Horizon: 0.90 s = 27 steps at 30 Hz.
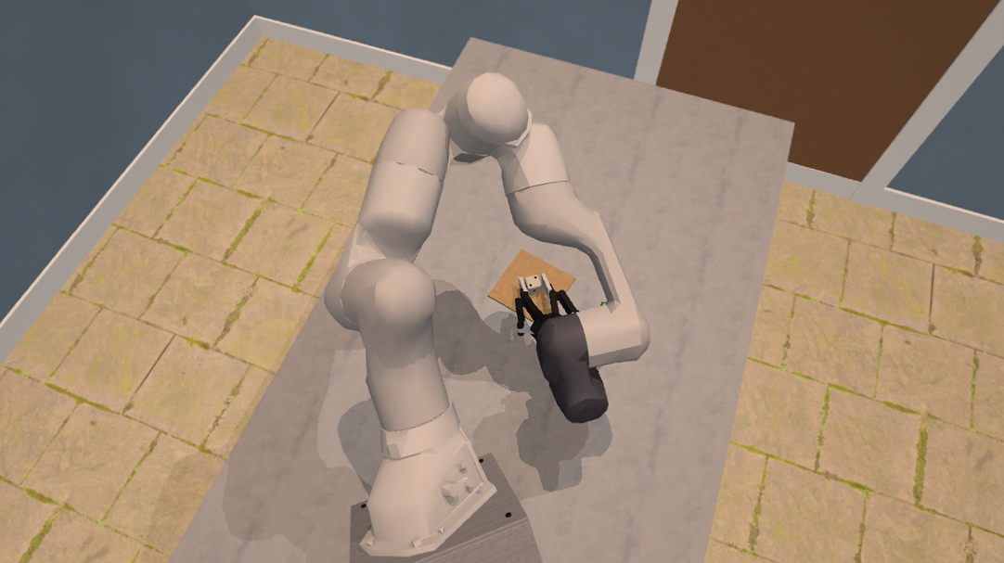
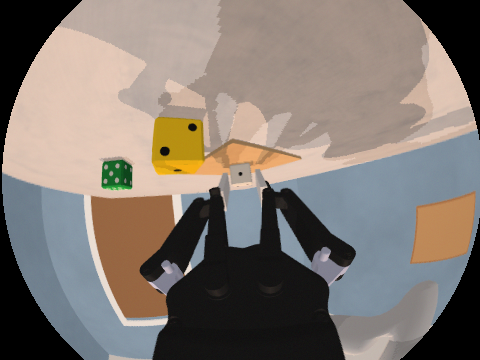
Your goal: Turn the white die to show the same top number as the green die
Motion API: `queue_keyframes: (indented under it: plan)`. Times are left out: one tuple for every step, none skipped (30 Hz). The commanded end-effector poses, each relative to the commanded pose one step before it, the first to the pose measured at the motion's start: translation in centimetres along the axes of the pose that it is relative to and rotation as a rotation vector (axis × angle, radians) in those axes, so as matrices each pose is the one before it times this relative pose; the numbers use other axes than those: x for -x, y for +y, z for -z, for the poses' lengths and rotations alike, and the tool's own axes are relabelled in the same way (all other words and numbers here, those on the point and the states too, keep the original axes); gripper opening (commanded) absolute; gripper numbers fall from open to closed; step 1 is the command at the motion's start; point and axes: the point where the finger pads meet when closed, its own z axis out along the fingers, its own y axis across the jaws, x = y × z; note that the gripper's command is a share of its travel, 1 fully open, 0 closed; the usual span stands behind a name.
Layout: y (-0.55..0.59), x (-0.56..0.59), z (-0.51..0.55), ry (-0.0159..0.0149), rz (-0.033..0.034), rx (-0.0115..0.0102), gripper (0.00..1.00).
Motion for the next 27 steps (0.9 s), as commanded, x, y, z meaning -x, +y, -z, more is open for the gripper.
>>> queue_keyframes:
  plan:
    - [-0.012,0.259,1.246,-0.0067,0.01479,0.00213,0.28]
    - [0.0,0.0,0.386,0.0,0.0,0.0,0.28]
    - [-0.001,0.0,0.371,0.0,0.00001,0.0,0.28]
    - [0.0,0.0,0.0,0.0,0.0,0.0,0.28]
    - [0.0,0.0,0.0,0.0,0.0,0.0,0.28]
    - [0.0,0.0,0.348,0.0,0.0,0.0,0.28]
    - [0.001,0.0,0.317,0.0,-0.00001,-0.00001,0.28]
    - [-0.001,0.0,0.277,0.0,0.00001,0.00001,0.28]
    - [0.001,0.0,0.234,0.0,-0.00001,-0.00001,0.28]
    - [-0.001,0.0,0.185,0.0,0.00001,0.0,0.28]
    - [0.0,0.0,0.138,0.0,0.0,0.0,0.28]
    - [0.0,0.0,0.093,0.0,-0.00001,0.0,0.28]
    - [0.0,0.0,0.052,0.0,-0.00001,0.0,0.28]
    - [0.0,0.0,0.021,0.0,0.0,0.0,0.28]
    - [0.0,0.0,0.003,0.0,0.0,0.0,0.28]
    - [0.0,0.004,0.002,0.0,0.0,0.0,0.28]
    - [0.0,0.024,0.013,0.0,0.0,0.0,0.28]
    - [0.0,0.06,0.032,0.0,0.0,0.0,0.28]
    - [0.0,0.106,0.057,0.0,0.0,0.0,0.28]
    - [0.0,0.159,0.084,0.0,0.0,0.0,0.28]
    - [0.0,0.0,0.0,0.0,0.0,0.0,0.28]
    - [0.0,0.0,0.0,0.0,0.0,0.0,0.28]
    - [0.0,0.213,0.113,0.0,0.0,0.0,0.28]
    - [0.0,0.265,0.141,0.0,0.0,0.0,0.28]
    - [0.0,0.313,0.167,0.00001,0.0,0.00001,0.28]
    - [0.0,0.353,0.188,0.0,0.0,0.0,0.28]
    - [0.0,0.384,0.204,0.0,0.0,0.0,0.28]
